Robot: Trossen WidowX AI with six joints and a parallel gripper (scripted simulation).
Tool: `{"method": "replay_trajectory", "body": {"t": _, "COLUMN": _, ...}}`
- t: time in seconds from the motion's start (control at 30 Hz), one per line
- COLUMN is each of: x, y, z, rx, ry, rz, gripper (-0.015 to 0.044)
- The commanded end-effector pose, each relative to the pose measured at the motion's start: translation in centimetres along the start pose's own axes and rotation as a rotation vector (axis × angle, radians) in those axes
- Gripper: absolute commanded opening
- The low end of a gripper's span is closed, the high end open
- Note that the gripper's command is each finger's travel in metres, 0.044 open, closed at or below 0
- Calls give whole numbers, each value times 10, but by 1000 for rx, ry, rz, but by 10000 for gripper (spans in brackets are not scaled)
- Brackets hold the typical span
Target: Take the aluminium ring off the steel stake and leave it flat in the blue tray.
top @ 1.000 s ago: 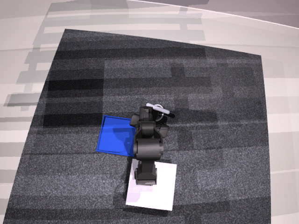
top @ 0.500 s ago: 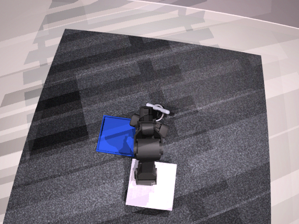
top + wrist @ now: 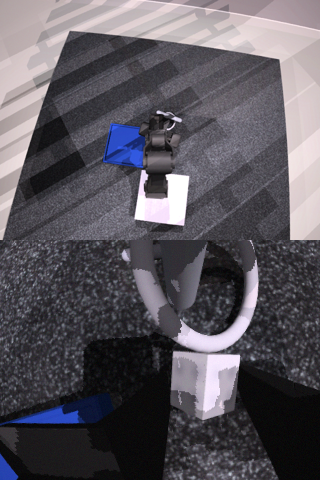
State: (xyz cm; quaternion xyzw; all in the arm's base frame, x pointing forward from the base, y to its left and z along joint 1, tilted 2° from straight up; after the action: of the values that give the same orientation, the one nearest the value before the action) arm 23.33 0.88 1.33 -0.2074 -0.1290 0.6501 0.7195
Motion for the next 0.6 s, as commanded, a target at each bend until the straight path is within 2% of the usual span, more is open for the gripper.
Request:
{"method": "replay_trajectory", "body": {"t": 0.0, "x": 0, "y": -6, "z": 5, "rx": -11, "ry": -3, "rz": 1, "gripper": 0}}
{"method": "replay_trajectory", "body": {"t": 0.57, "x": 3, "y": -19, "z": 14, "rx": 43, "ry": 3, "rz": 9, "gripper": 0}}
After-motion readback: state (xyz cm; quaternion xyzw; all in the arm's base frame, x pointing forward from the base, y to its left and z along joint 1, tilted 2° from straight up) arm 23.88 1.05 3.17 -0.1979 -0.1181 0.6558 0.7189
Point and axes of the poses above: the point midway between the two fingers, 35 mm back from their tips, its own z axis back along the fingers, its own x axis across the jaws, y = z × x, the point moved 8 cm from there along z, back along the fingers, and after that the axes turned 10 degrees about z, right-handed, at the moved point
